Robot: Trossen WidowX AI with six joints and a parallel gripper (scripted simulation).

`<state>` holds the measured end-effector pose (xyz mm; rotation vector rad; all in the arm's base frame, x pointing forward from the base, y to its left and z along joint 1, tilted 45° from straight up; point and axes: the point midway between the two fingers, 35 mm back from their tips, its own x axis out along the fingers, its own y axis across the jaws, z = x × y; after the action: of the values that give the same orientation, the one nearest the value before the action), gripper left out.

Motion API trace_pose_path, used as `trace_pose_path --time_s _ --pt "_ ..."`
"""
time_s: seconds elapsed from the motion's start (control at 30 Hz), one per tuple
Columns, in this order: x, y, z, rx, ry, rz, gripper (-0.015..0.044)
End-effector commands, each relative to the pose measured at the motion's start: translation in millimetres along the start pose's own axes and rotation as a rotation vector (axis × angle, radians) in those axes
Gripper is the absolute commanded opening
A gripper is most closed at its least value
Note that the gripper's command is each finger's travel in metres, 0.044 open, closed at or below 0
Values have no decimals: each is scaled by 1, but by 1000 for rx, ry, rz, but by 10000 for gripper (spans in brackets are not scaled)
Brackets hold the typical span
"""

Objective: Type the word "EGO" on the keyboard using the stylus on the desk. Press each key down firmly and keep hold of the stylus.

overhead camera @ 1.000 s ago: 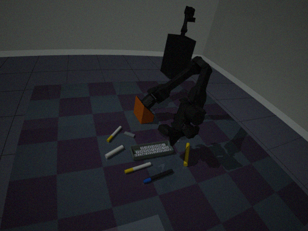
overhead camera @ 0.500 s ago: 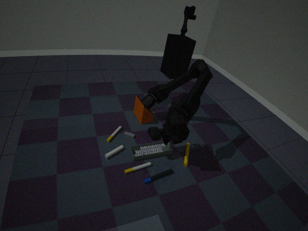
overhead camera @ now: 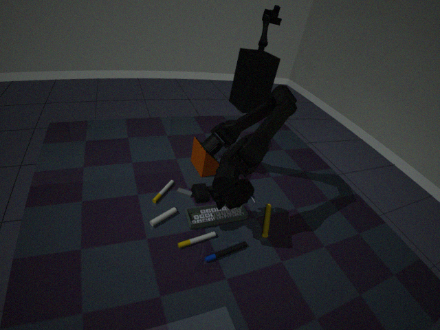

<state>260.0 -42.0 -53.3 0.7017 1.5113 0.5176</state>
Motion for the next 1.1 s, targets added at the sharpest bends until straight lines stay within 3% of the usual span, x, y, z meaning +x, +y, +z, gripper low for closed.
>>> trace_pose_path --time_s 0.0,0.23,1.07 --pt "1 -3 0 -4 4 -3 0" --pt "0 -66 0 -5 3 -7 0" --pt "0 -40 -31 -3 5 -5 0"
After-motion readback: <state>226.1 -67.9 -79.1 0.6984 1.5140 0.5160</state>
